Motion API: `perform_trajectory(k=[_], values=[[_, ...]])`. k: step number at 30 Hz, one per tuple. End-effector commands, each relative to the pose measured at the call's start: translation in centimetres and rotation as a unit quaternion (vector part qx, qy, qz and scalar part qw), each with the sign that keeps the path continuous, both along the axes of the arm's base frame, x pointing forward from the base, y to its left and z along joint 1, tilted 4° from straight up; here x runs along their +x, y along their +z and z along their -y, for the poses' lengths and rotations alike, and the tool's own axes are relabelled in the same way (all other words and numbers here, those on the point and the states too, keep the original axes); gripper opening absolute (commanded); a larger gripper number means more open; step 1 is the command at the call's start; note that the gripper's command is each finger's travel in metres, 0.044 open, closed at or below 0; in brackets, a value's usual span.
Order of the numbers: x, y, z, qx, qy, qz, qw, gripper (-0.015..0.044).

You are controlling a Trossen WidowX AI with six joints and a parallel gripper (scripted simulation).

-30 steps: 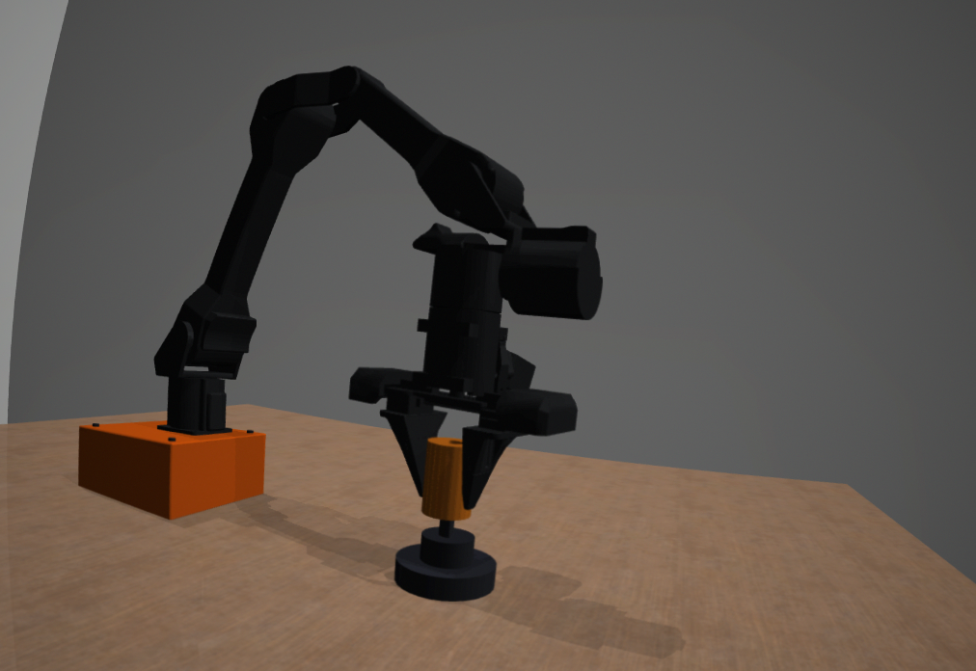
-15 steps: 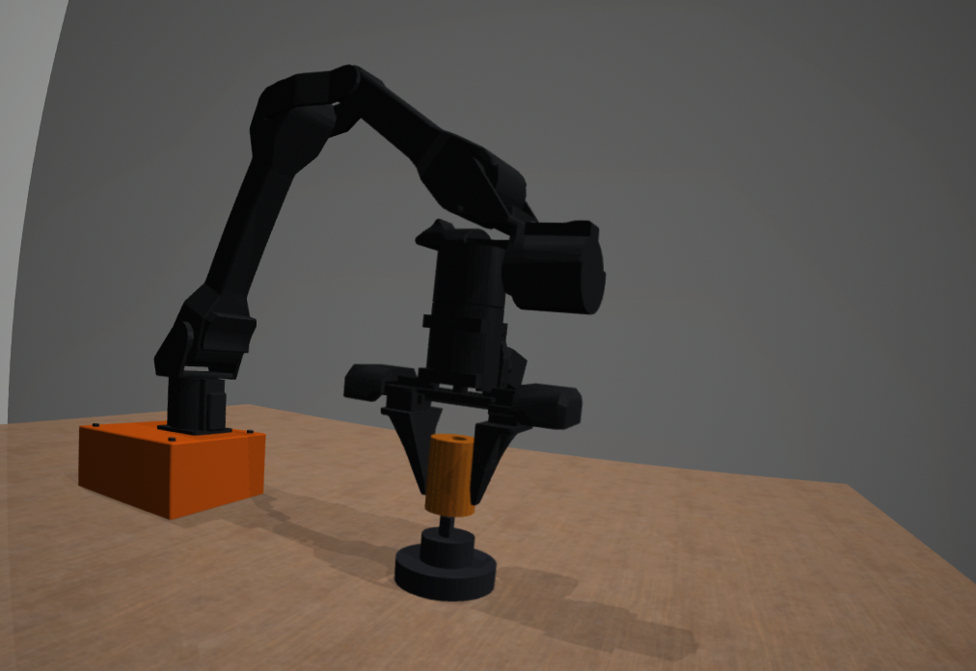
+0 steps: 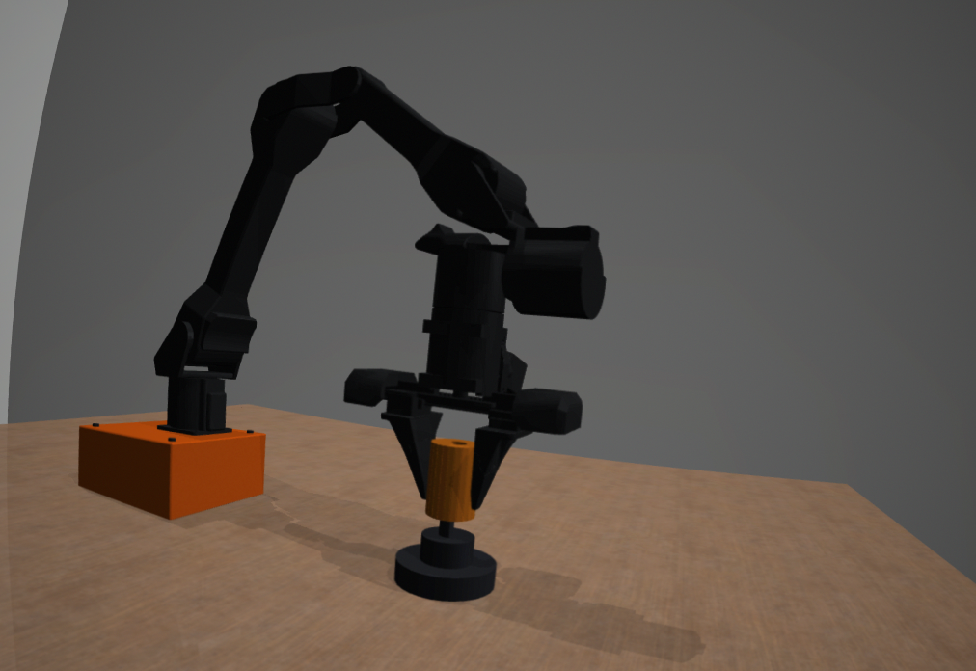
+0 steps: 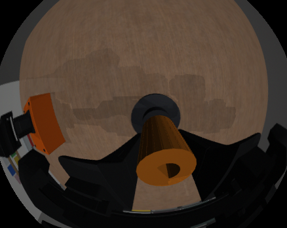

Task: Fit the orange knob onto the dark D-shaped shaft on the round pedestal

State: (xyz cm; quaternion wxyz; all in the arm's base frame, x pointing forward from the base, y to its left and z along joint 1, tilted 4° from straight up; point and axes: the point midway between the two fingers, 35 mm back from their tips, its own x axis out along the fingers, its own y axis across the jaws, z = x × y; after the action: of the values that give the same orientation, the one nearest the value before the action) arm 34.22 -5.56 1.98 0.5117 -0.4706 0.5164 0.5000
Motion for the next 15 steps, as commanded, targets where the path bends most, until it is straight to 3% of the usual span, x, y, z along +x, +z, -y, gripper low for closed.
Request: perform_trajectory(k=[1,10,15], values=[[-0.05,0.02,0.00,-0.001,0.002,0.001,1.000,0.0000],[-0.29,0.46,-0.02,0.000,0.006,0.001,1.000,0.0000],[-0.25,0.60,-0.01,0.002,0.086,0.003,0.996,0.0000]])
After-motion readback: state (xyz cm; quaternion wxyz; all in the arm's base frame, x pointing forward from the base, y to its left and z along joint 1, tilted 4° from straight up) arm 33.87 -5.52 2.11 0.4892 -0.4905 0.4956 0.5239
